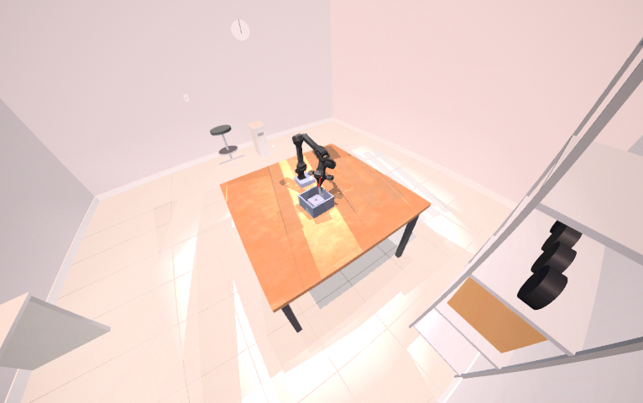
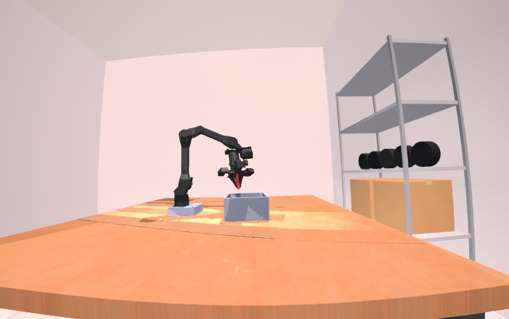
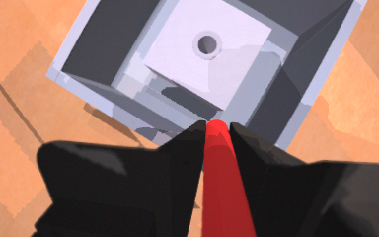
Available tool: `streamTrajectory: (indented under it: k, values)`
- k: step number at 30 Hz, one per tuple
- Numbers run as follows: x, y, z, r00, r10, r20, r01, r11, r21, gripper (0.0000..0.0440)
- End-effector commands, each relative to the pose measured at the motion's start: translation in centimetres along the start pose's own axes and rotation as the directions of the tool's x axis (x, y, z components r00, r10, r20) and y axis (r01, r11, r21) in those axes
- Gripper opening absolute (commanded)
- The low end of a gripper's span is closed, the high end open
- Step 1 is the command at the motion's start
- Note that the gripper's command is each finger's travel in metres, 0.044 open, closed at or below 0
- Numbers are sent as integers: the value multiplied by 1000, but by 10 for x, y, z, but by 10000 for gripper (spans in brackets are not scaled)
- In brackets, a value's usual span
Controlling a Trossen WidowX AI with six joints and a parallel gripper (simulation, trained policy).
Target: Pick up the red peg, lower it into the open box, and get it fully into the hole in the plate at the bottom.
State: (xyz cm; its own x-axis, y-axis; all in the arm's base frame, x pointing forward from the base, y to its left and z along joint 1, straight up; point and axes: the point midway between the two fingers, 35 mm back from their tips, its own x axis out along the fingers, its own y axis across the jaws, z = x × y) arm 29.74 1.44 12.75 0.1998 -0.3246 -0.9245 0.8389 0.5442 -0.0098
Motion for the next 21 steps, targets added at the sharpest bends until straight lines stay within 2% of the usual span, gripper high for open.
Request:
streamTrajectory:
  k: [1,12,21]
  values:
    - [10,3,15,1000,-2,9,2,1000,3,0]
    - [46,6,48,1000,11,-22,-12,999,-39,0]
    - [73,7,55,997,27,-76,-36,992,-121,0]
